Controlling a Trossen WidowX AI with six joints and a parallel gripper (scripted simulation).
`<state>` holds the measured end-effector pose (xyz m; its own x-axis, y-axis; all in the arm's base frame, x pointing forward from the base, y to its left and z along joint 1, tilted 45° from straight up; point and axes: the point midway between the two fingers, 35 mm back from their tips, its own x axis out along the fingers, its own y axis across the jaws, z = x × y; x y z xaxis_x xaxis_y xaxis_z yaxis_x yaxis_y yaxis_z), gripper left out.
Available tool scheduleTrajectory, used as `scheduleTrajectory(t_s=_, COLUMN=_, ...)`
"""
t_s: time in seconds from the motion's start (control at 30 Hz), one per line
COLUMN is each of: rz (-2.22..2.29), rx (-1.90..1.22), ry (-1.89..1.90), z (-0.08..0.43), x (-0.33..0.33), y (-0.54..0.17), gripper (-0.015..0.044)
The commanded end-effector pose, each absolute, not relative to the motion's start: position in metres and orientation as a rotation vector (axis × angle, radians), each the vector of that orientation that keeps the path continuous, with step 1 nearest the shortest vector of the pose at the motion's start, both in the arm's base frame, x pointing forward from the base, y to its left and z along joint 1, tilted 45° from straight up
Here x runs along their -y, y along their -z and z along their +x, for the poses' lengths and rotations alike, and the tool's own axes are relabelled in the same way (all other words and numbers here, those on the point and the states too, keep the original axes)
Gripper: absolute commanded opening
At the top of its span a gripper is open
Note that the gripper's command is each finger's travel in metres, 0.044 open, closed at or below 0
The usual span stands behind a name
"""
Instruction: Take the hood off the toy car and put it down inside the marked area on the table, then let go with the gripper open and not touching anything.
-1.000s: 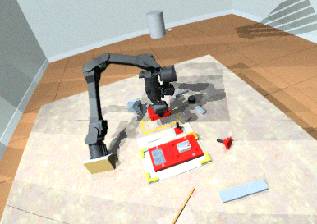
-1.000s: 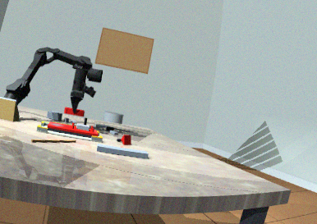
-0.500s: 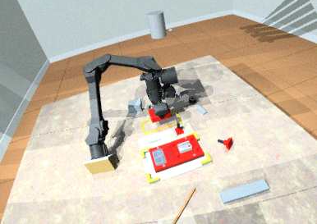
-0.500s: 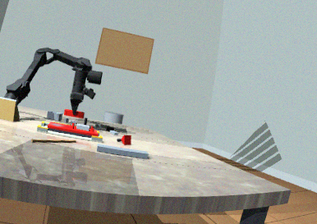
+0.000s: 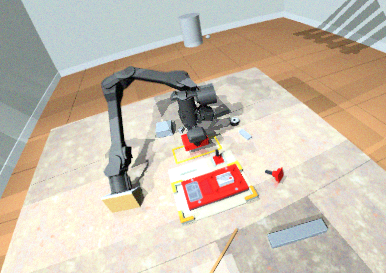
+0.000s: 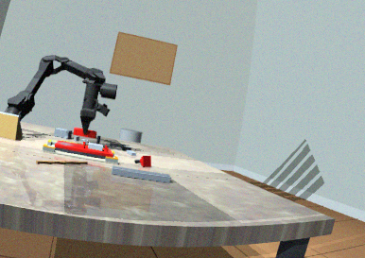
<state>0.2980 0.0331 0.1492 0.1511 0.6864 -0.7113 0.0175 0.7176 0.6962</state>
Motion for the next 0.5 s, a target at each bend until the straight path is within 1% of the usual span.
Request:
scheduleTrajectory(t_s=0.0, rz=0.651, rx=-1.35, ry=-0.532, z=0.298, x=-0.0354, y=-0.1474, gripper=0.0)
scheduleTrajectory(t_s=0.47, rz=0.652, rx=-1.349, ry=-0.533, z=0.2985, x=-0.0411, y=-0.1422, gripper=0.0)
